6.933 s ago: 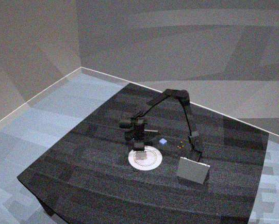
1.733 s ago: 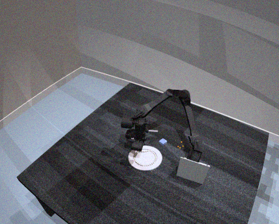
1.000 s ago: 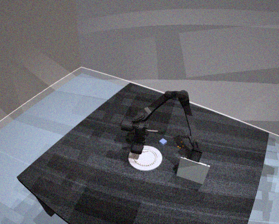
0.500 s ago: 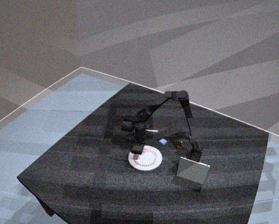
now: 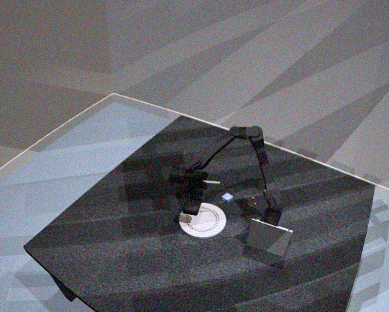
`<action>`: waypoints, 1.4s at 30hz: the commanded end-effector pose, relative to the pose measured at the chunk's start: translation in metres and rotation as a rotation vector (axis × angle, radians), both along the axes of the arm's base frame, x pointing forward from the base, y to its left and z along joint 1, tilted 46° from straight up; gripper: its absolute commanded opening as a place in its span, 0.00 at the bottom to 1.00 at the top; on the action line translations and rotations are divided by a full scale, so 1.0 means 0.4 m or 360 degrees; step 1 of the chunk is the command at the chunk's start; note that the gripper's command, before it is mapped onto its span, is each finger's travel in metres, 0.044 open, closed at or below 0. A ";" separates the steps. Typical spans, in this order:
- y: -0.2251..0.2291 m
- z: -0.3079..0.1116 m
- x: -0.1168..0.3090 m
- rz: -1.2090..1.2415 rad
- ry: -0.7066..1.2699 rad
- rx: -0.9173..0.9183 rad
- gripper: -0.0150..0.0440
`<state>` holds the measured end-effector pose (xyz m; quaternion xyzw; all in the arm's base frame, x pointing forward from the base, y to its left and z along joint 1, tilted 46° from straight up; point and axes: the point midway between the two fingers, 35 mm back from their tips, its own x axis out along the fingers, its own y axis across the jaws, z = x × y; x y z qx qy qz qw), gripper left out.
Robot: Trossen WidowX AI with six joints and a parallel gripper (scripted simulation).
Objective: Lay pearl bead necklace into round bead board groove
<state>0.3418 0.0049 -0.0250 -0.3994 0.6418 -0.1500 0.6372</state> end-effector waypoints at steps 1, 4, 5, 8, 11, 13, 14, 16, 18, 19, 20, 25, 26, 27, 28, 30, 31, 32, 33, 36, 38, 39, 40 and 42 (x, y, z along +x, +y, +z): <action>0.000 0.000 0.000 0.0000 0.0000 0.0000 0.25; 0.000 0.000 0.000 0.0000 0.0000 0.0000 0.25; 0.000 0.000 0.000 0.0000 0.0000 0.0000 0.25; 0.000 0.000 0.000 0.0000 0.0000 0.0000 0.25; 0.006 0.008 -0.004 0.0001 0.0007 -0.0008 0.25; 0.009 0.012 -0.007 0.0002 0.0010 -0.0012 0.25; 0.009 0.012 -0.007 0.0002 0.0010 -0.0012 0.25; 0.006 0.015 -0.003 0.0002 0.0010 -0.0012 0.25; -0.001 0.024 0.005 0.0002 0.0010 -0.0012 0.25; -0.003 0.026 0.007 0.0002 0.0010 -0.0012 0.25; -0.004 0.027 0.008 0.0002 0.0010 -0.0012 0.25; -0.004 0.027 0.008 0.0002 0.0010 -0.0012 0.25; -0.004 0.027 0.008 0.0002 0.0010 -0.0012 0.25; -0.006 0.025 0.008 0.0002 0.0010 -0.0012 0.25; -0.008 0.023 0.009 0.0002 0.0010 -0.0012 0.25; -0.014 0.018 0.010 0.0002 0.0010 -0.0012 0.25; -0.016 0.015 0.010 0.0002 0.0010 -0.0012 0.25; -0.017 0.014 0.010 0.0002 0.0010 -0.0012 0.25; -0.018 0.014 0.010 0.0002 0.0010 -0.0012 0.25; -0.009 0.018 0.014 0.0003 0.0000 -0.0001 0.34; -0.009 0.018 0.014 0.0003 0.0000 -0.0001 0.43; -0.009 0.018 0.014 0.0003 0.0000 -0.0001 0.48; -0.009 0.018 0.014 0.0003 0.0000 -0.0001 0.52; -0.009 0.018 0.014 0.0003 0.0000 -0.0001 0.61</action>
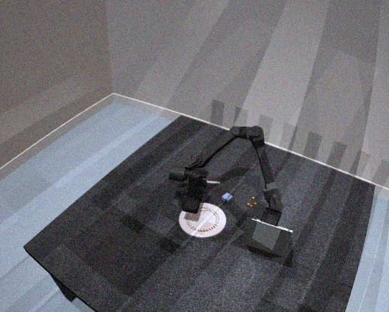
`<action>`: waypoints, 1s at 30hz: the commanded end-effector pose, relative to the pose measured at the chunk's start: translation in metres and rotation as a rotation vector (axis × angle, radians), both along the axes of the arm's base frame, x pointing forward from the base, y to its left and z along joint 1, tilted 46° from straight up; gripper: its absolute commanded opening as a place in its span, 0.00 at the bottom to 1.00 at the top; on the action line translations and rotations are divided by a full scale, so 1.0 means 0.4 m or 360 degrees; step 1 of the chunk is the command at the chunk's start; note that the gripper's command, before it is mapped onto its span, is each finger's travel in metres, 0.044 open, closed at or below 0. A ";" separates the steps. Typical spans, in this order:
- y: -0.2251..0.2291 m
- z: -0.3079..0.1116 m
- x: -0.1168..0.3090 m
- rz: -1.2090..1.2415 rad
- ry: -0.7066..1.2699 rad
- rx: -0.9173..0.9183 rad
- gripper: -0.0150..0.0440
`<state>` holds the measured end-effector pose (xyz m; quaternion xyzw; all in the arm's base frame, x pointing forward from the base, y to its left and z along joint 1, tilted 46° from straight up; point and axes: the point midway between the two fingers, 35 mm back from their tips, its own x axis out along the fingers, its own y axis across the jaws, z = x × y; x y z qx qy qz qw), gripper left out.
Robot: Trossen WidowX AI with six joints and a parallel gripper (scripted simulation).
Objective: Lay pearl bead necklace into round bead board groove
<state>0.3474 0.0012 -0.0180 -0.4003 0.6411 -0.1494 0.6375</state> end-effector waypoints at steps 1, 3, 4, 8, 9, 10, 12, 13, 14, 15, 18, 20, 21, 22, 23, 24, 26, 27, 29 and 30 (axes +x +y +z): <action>0.000 0.000 0.000 -0.0001 0.0000 0.0000 0.65; 0.000 0.000 0.000 -0.0001 0.0000 0.0000 0.74; 0.000 0.000 0.000 -0.0001 0.0000 0.0000 0.79; 0.005 0.009 -0.005 -0.0002 0.0010 -0.0011 0.97; 0.002 0.003 -0.005 0.0001 0.0013 -0.0006 1.00; 0.004 0.005 -0.005 0.0000 0.0012 -0.0008 1.00; 0.007 0.008 -0.006 -0.0002 0.0011 -0.0012 1.00; 0.007 0.008 -0.006 -0.0002 0.0011 -0.0012 1.00; 0.007 0.008 -0.006 -0.0002 0.0011 -0.0012 1.00; 0.007 0.008 -0.006 -0.0002 0.0011 -0.0012 1.00; 0.007 0.008 -0.006 -0.0002 0.0011 -0.0012 1.00; 0.007 0.008 -0.006 -0.0002 0.0011 -0.0012 1.00; 0.007 0.008 -0.006 -0.0002 0.0011 -0.0012 1.00; 0.007 0.008 -0.006 -0.0002 0.0011 -0.0012 1.00; 0.007 0.008 -0.006 -0.0002 0.0011 -0.0012 1.00; 0.007 0.008 -0.006 -0.0002 0.0011 -0.0012 1.00; 0.007 0.008 -0.006 -0.0002 0.0011 -0.0012 1.00; 0.007 0.008 -0.006 -0.0002 0.0011 -0.0012 1.00; 0.009 0.010 -0.007 -0.0002 0.0010 -0.0011 0.96; 0.014 0.015 -0.010 -0.0003 0.0010 -0.0011 0.91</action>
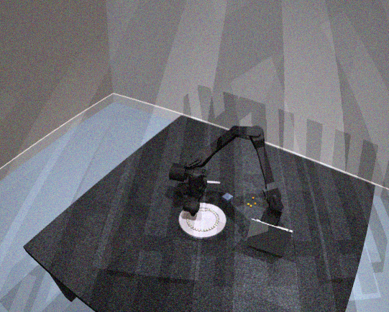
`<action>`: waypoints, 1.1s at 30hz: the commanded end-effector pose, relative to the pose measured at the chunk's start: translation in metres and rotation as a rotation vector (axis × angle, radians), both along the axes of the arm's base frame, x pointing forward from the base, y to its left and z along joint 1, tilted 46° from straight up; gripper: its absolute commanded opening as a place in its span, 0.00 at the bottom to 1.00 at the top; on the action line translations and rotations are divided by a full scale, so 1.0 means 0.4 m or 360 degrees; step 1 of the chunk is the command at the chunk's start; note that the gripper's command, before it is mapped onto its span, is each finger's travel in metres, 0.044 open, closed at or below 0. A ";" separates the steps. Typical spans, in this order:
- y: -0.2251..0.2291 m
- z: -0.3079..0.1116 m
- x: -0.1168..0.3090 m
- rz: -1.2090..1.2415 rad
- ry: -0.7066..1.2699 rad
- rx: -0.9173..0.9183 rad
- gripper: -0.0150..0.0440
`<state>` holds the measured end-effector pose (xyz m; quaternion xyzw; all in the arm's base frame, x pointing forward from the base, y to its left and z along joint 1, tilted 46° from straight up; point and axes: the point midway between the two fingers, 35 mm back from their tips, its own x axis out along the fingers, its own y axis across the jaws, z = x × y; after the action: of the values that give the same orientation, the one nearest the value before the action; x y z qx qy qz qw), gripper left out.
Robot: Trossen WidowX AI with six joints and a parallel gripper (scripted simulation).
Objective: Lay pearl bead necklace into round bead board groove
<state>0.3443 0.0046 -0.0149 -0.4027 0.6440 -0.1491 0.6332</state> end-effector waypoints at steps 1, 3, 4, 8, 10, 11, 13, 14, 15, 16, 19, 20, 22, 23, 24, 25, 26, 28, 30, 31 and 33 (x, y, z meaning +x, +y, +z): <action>0.013 0.017 -0.008 -0.0005 -0.0008 -0.0001 0.87; 0.034 0.043 -0.025 -0.0009 -0.0012 0.0000 0.78; 0.041 0.052 -0.031 -0.0011 -0.0013 0.0000 0.73; 0.044 0.058 -0.036 -0.0012 -0.0015 0.0000 0.56; 0.034 0.047 -0.034 -0.0012 -0.0015 0.0000 0.47; 0.027 0.041 -0.033 -0.0012 -0.0015 0.0000 0.46; 0.018 0.032 -0.031 -0.0012 -0.0015 0.0000 0.46; 0.018 0.032 -0.031 -0.0012 -0.0015 0.0000 0.46; 0.032 0.045 -0.024 -0.0006 -0.0040 0.0007 0.46; 0.032 0.045 -0.024 -0.0006 -0.0039 0.0007 0.46; 0.028 0.041 -0.023 -0.0007 -0.0038 0.0007 0.46; 0.026 0.039 -0.023 -0.0007 -0.0037 0.0006 0.46; 0.020 0.033 -0.023 -0.0007 -0.0034 0.0005 0.46; 0.017 0.031 -0.023 -0.0008 -0.0033 0.0005 0.46; 0.015 0.028 -0.023 -0.0008 -0.0032 0.0005 0.46; 0.012 0.025 -0.023 -0.0008 -0.0031 0.0004 0.46; 0.009 0.022 -0.023 -0.0009 -0.0029 0.0004 0.46; 0.003 0.017 -0.023 -0.0009 -0.0027 0.0003 0.46; -0.003 0.011 -0.023 -0.0010 -0.0024 0.0002 0.46; -0.006 0.008 -0.023 -0.0010 -0.0023 0.0001 0.46; -0.012 0.003 -0.023 -0.0011 -0.0021 0.0000 0.46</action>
<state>0.3381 0.0058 -0.0094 -0.3957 0.6374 -0.1527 0.6433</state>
